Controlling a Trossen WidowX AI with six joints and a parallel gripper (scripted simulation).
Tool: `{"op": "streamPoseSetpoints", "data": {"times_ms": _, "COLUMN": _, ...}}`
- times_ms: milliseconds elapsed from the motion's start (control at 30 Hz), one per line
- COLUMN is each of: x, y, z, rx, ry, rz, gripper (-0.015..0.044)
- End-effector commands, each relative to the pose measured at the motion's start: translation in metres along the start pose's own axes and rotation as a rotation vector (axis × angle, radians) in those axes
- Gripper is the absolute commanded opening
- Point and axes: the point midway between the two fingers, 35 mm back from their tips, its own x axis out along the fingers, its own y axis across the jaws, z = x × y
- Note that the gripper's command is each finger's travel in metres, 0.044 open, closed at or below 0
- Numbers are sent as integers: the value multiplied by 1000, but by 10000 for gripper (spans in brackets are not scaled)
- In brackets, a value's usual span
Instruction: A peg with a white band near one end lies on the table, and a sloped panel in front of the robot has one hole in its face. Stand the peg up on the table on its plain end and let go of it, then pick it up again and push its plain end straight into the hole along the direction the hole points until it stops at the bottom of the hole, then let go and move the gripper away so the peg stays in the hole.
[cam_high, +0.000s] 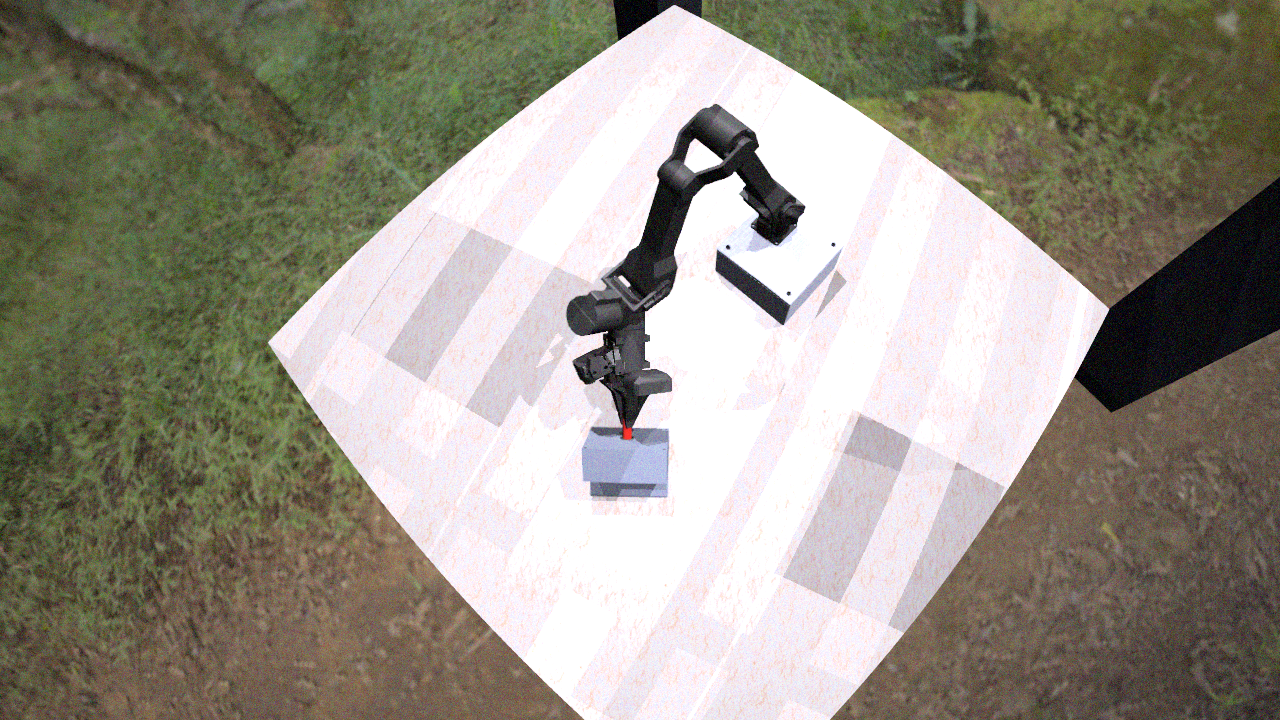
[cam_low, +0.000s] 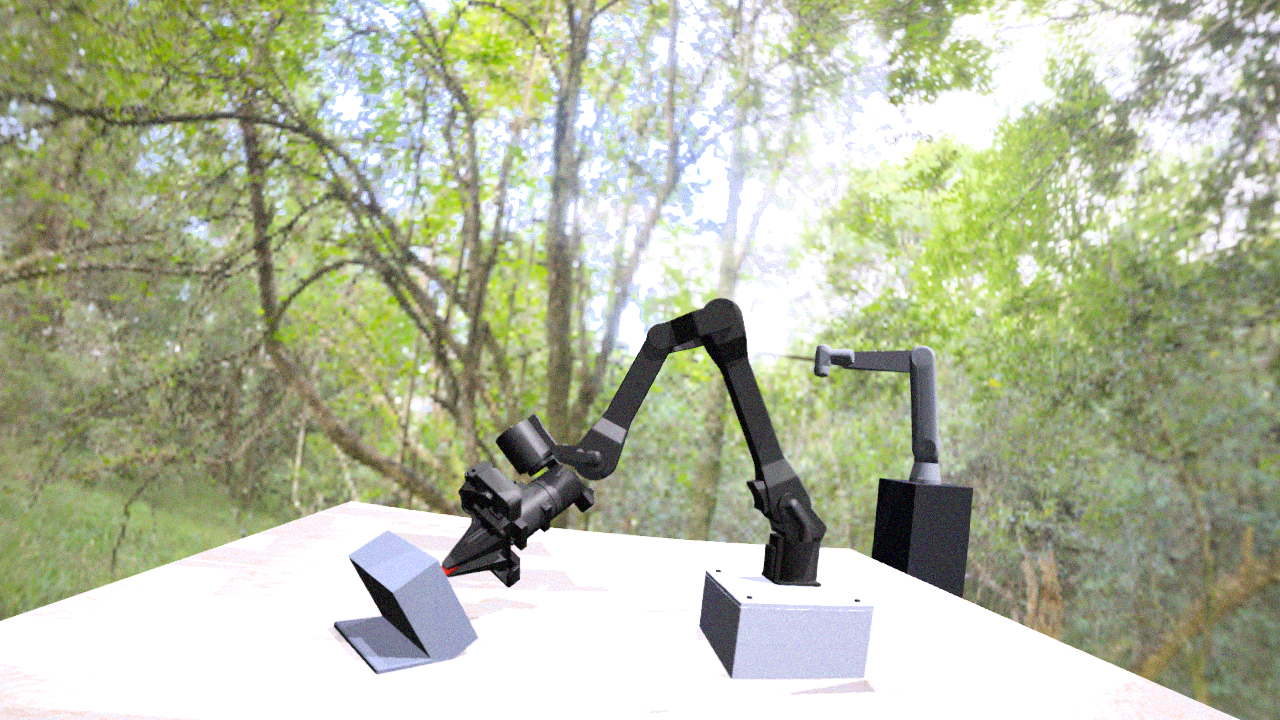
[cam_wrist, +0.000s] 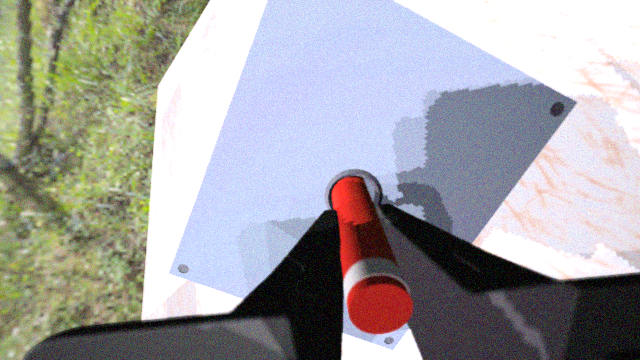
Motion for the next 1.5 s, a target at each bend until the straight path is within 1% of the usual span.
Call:
{"op": "streamPoseSetpoints", "data": {"times_ms": 0, "x": 3, "y": -1, "z": -1, "rx": 6, "ry": 2, "rz": -3, "gripper": 0}}
{"op": "streamPoseSetpoints", "data": {"times_ms": 633, "x": 5, "y": -1, "z": -1, "rx": -1, "ry": 2, "rz": 2, "gripper": 0}}
{"op": "streamPoseSetpoints", "data": {"times_ms": 1200, "x": 1, "y": -1, "z": 0, "rx": 0, "ry": 2, "rz": 0, "gripper": 440}}
{"op": "streamPoseSetpoints", "data": {"times_ms": 1467, "x": -11, "y": -2, "z": 1, "rx": 0, "ry": 5, "rz": -3, "gripper": 440}}
